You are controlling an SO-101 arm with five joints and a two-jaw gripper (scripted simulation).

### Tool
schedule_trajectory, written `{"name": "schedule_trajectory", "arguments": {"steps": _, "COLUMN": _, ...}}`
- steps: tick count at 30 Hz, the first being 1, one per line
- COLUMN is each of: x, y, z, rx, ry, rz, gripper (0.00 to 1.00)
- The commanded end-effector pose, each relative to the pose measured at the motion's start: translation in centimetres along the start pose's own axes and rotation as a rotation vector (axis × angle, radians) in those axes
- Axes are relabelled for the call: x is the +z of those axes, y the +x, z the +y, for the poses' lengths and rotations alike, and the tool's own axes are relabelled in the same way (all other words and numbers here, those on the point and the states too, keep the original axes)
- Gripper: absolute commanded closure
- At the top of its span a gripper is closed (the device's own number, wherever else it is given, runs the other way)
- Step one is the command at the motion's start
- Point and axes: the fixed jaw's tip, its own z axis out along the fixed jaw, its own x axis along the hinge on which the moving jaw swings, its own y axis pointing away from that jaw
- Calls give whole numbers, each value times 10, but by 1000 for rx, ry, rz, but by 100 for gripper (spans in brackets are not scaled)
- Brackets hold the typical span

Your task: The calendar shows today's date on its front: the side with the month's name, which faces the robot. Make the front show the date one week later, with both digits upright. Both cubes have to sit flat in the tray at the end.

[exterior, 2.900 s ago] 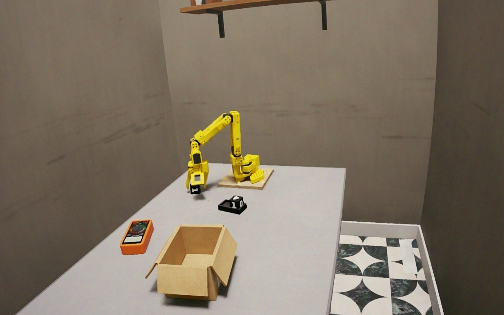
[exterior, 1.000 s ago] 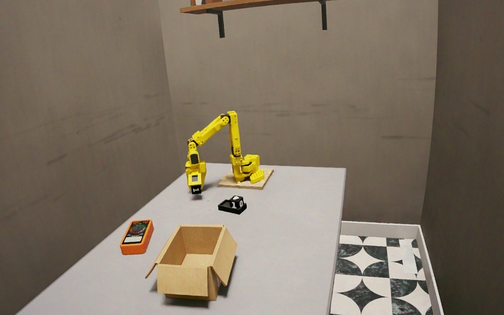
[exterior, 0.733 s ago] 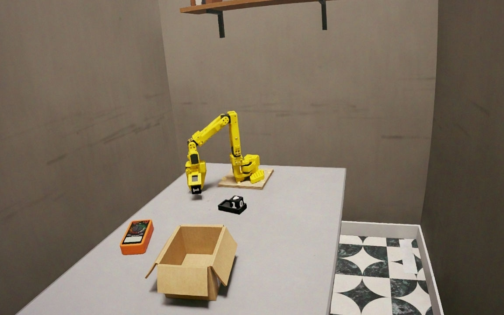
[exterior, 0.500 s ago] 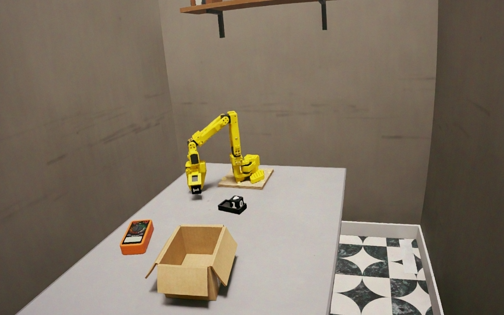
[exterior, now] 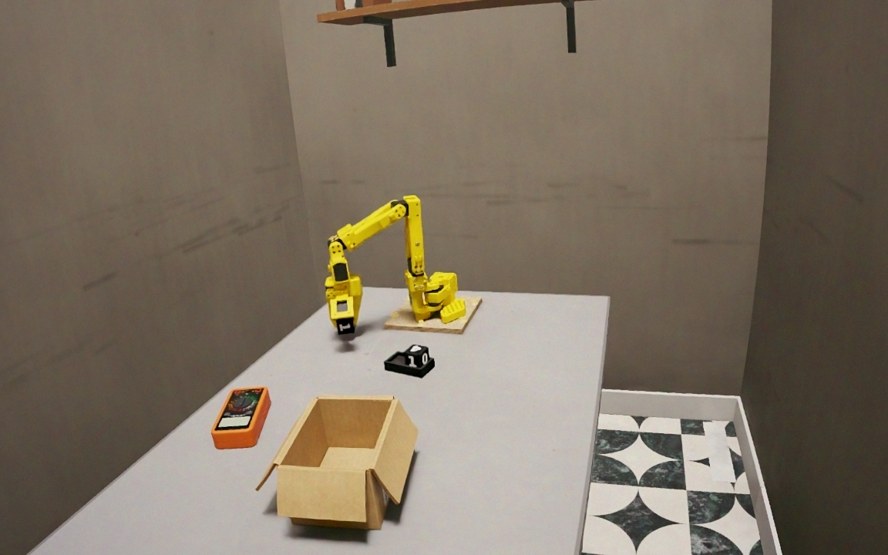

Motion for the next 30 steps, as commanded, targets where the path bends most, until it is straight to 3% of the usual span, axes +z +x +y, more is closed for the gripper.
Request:
{"name": "schedule_trajectory", "arguments": {"steps": 1, "x": -10, "y": 1, "z": -2, "rx": -3, "ry": 14, "rz": -4, "gripper": 100}}
{"name": "schedule_trajectory", "arguments": {"steps": 11, "x": -31, "y": 2, "z": 1, "rx": -3, "ry": 14, "rz": -4, "gripper": 100}}
{"name": "schedule_trajectory", "arguments": {"steps": 23, "x": -32, "y": -2, "z": 2, "rx": -22, "ry": 14, "rz": -4, "gripper": 100}}
{"name": "schedule_trajectory", "arguments": {"steps": 30, "x": -32, "y": -22, "z": 7, "rx": -149, "ry": 15, "rz": -1, "gripper": 100}}
